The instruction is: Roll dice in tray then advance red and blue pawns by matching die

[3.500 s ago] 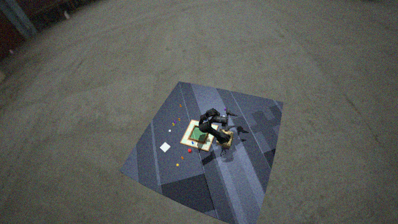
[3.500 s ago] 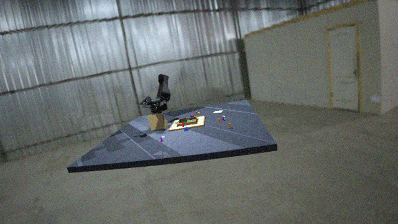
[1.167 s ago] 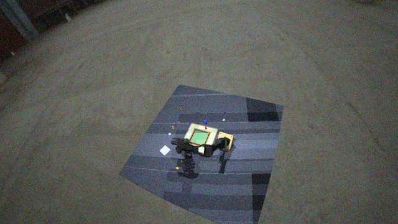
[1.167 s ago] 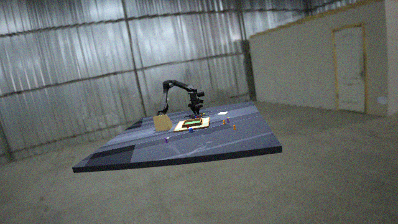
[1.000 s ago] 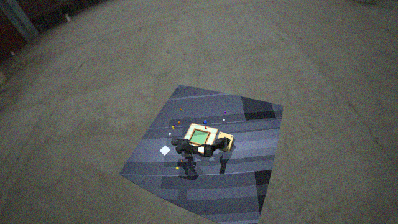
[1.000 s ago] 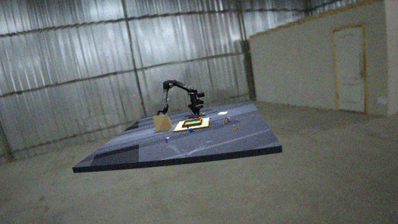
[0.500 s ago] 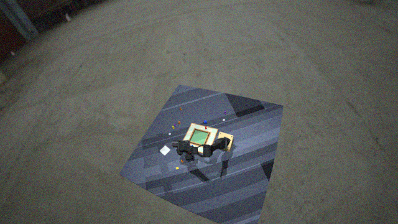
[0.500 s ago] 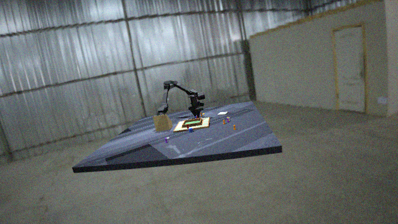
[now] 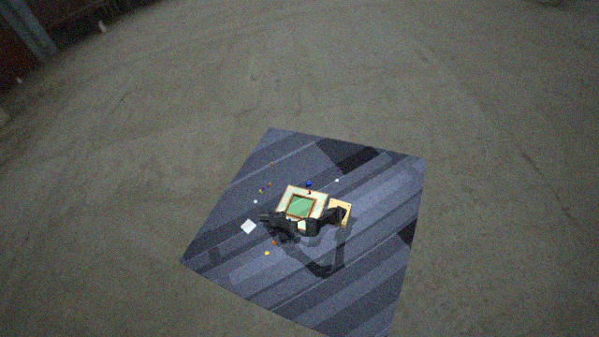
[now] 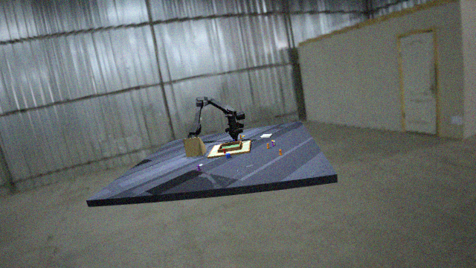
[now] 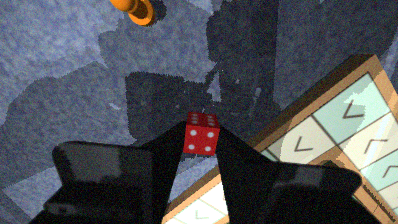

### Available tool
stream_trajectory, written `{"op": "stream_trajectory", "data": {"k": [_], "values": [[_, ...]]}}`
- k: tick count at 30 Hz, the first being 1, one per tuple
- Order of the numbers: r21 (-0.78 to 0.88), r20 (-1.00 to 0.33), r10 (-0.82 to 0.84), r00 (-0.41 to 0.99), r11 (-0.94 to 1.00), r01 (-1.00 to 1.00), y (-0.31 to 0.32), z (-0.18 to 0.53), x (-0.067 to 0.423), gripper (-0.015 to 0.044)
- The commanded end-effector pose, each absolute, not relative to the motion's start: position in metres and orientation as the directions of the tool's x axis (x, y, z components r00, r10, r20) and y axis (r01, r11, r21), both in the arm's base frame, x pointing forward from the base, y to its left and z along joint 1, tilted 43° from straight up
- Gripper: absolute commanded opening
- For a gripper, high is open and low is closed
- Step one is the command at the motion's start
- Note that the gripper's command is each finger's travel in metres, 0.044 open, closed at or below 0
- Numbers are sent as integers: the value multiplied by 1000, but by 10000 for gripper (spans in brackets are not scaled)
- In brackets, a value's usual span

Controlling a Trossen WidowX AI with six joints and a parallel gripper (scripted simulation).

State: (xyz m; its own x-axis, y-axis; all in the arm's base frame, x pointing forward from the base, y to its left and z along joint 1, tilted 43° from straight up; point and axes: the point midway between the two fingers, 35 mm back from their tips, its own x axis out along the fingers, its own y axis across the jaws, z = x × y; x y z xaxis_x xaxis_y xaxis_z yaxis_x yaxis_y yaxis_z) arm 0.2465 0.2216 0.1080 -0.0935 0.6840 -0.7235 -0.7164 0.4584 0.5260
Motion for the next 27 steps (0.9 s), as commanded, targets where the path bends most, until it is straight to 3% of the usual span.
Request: {"op": "stream_trajectory", "data": {"k": [1, 3, 27], "values": [[528, -728, 679, -96, 466, -710, 221, 105, 245, 38], [527, -729, 678, -95, 467, -710, 218, 108, 246, 0], [528, -732, 675, -96, 472, -706, 131, 189, 249, 0]]}}
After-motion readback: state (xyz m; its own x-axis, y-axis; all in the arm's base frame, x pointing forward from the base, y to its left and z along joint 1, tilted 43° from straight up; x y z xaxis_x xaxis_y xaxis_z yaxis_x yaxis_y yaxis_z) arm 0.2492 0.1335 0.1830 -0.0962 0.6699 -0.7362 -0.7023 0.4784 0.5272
